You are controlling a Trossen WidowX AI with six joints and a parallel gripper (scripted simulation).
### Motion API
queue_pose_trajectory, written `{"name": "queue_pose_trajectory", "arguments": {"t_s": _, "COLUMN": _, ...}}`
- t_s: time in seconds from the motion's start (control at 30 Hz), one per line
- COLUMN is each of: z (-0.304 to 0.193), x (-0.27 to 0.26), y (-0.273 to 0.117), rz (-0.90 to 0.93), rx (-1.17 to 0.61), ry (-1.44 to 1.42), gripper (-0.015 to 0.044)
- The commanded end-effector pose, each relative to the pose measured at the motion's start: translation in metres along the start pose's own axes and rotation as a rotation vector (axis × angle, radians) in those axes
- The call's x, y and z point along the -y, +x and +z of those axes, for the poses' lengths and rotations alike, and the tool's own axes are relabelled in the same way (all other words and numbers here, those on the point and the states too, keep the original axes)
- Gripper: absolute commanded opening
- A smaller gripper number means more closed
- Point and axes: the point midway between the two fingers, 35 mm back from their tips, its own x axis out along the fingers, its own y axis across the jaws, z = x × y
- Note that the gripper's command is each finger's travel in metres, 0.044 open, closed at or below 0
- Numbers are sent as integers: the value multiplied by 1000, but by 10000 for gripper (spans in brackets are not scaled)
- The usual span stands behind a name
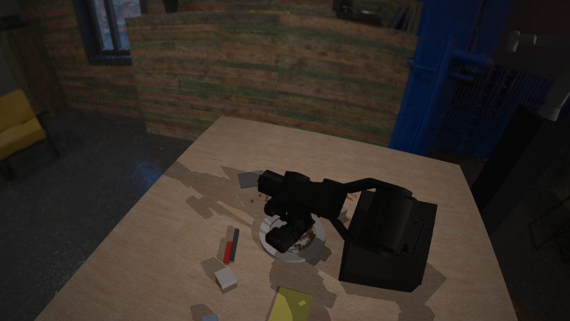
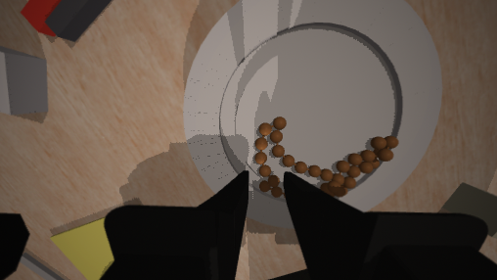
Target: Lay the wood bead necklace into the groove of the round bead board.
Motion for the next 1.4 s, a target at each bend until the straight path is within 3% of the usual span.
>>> {"name": "queue_pose_trajectory", "arguments": {"t_s": 0.0, "z": -3, "x": 0, "y": 10, "rz": 0, "rx": -12, "ry": 9, "gripper": 120}}
{"name": "queue_pose_trajectory", "arguments": {"t_s": 0.37, "z": -5, "x": 1, "y": 23, "rz": 0, "rx": -17, "ry": 14, "gripper": 120}}
{"name": "queue_pose_trajectory", "arguments": {"t_s": 0.97, "z": -3, "x": 0, "y": 18, "rz": 0, "rx": -9, "ry": 7, "gripper": 0}}
{"name": "queue_pose_trajectory", "arguments": {"t_s": 1.37, "z": -3, "x": 0, "y": 18, "rz": 0, "rx": -9, "ry": 7, "gripper": 0}}
